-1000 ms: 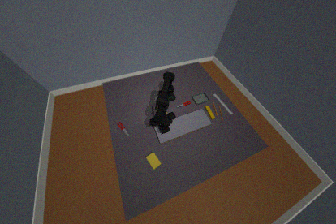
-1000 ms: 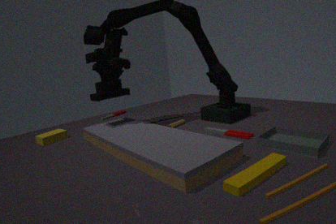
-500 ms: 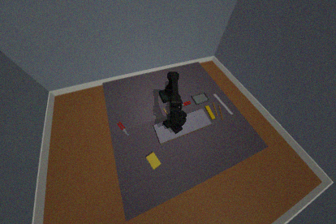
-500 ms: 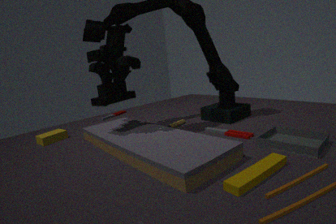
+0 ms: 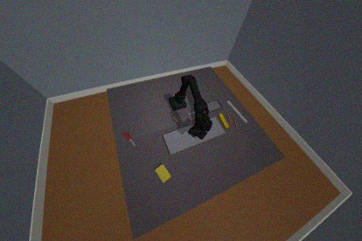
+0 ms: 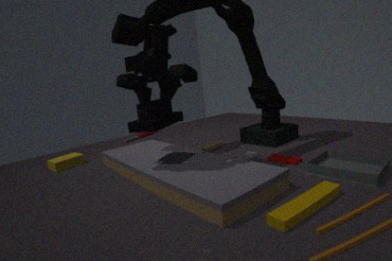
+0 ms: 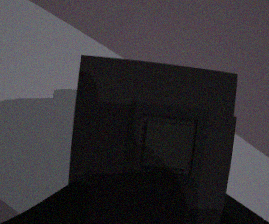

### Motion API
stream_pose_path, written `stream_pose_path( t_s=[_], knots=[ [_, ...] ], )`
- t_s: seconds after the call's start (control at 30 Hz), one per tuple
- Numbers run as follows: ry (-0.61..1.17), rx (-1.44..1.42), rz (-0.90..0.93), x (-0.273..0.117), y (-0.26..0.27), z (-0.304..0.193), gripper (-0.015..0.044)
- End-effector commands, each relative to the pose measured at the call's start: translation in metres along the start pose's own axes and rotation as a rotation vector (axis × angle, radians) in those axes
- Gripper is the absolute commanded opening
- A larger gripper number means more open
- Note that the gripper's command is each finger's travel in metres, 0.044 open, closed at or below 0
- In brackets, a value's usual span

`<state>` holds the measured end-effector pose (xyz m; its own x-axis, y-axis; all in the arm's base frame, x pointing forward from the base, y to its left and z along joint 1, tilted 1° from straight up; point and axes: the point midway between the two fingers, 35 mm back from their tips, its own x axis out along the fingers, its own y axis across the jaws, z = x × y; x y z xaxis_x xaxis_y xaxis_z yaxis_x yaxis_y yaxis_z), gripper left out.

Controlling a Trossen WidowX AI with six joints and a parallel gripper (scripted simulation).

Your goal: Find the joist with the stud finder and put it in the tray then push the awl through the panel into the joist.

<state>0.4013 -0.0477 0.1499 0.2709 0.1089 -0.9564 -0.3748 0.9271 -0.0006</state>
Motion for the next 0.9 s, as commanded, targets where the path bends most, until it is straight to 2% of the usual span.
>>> stream_pose_path(
  t_s=[0.0,0.87],
  knots=[
    [-0.012,-0.063,0.009,-0.001,0.026,0.01,0.0],
    [-0.017,-0.469,0.135,0.013,0.201,0.026,0.0]
  ],
)
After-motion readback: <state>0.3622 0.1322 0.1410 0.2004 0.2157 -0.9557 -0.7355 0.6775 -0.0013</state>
